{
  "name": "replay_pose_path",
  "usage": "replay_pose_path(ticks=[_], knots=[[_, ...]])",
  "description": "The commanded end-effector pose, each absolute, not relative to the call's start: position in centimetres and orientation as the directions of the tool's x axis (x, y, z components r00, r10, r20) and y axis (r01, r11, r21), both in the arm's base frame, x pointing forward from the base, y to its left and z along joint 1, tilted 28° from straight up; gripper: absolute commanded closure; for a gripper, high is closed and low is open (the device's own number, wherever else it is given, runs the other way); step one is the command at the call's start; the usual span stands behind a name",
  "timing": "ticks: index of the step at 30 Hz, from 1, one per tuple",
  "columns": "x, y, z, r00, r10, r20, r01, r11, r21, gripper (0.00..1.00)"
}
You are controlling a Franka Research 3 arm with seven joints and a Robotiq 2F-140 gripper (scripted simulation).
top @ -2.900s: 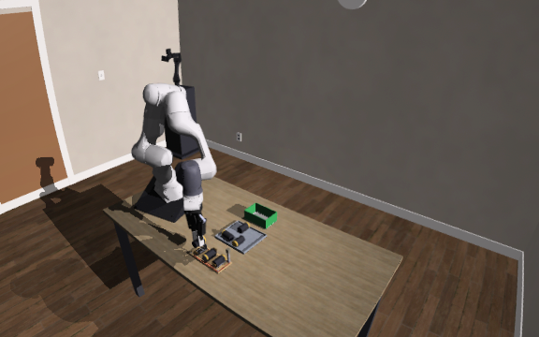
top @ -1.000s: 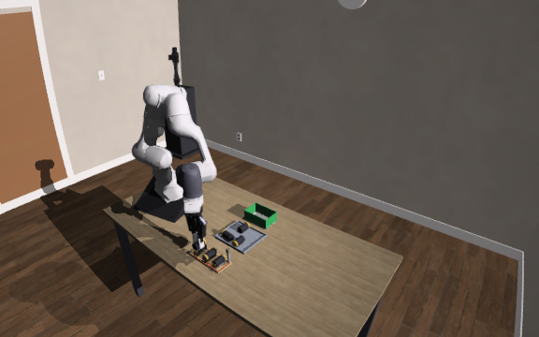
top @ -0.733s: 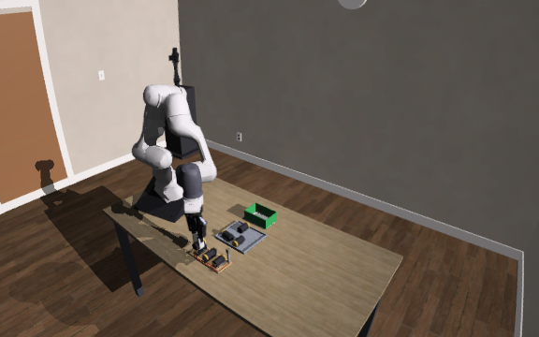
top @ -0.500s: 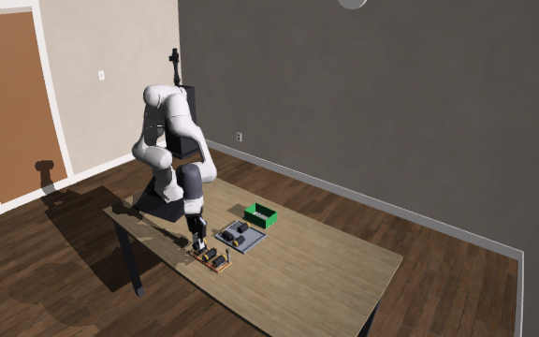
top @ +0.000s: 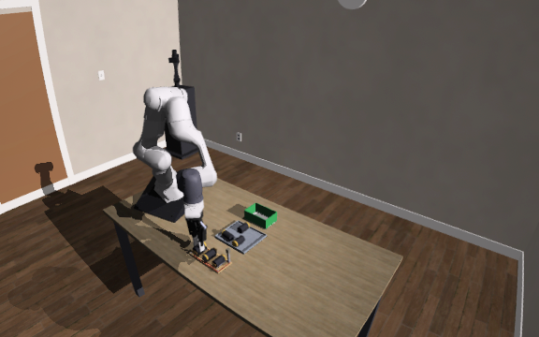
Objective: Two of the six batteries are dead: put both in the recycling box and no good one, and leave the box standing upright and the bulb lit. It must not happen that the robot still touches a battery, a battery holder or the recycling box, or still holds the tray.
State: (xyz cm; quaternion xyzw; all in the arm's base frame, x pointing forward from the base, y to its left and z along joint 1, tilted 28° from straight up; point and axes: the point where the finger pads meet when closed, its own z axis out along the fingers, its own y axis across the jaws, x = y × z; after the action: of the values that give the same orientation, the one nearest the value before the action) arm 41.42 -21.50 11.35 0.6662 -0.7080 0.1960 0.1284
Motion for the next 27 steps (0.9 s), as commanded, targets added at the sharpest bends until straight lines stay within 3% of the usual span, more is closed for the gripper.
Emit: replay_pose_path(ticks=[1, 21, 22, 27], knots=[[41.93, -21.84, 11.33, -0.081, -0.89, 0.449, -0.992, 0.03, -0.12, 0.84], [41.96, -22.01, 11.0, -0.081, -0.89, 0.449, -0.992, 0.03, -0.12, 0.84], [41.96, -22.01, 11.0, -0.081, -0.89, 0.449, -0.992, 0.03, -0.12, 0.71], [41.96, -22.01, 11.0, -0.081, -0.89, 0.449, -0.992, 0.03, -0.12, 0.71]])
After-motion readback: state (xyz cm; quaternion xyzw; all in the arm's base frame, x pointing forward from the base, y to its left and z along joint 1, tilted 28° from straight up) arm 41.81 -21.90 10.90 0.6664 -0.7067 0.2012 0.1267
